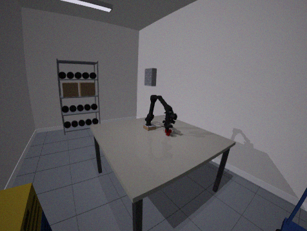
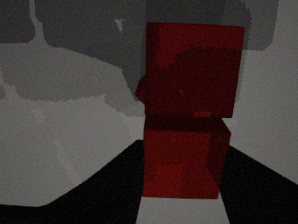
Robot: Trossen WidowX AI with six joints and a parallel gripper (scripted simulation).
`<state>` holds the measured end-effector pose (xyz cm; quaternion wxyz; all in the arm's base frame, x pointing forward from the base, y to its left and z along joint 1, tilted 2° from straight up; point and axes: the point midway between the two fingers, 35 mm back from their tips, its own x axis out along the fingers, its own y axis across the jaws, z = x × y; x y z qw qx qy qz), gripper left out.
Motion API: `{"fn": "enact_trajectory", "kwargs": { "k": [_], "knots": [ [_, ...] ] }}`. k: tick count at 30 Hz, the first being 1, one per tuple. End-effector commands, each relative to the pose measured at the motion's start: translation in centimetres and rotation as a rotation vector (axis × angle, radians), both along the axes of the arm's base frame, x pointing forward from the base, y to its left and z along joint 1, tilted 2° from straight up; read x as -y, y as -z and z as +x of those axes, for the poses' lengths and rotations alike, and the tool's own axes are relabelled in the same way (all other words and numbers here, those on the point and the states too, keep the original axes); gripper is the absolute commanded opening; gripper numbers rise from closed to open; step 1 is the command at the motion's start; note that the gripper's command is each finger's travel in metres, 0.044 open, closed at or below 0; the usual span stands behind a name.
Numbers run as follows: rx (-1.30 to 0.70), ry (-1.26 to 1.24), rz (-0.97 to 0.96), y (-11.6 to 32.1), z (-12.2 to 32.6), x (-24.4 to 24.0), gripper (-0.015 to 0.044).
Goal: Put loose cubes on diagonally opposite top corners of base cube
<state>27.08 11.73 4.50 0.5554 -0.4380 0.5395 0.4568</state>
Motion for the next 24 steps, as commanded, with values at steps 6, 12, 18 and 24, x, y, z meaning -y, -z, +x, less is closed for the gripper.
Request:
{"fn": "enact_trajectory", "kwargs": {
  "k": [6,12,18,24],
  "knots": [
    [-0.003,0.003,-0.001,0.1,0.0,0.0,0.0205],
    [-0.001,0.001,0.0,-0.5,0.0,0.0,0.0205],
    [0.0,0.0,0.0,-1.4,0.0,0.0,0.0205],
    [0.0,0.0,0.0,-2.1,0.0,0.1,0.0205]
  ]
}}
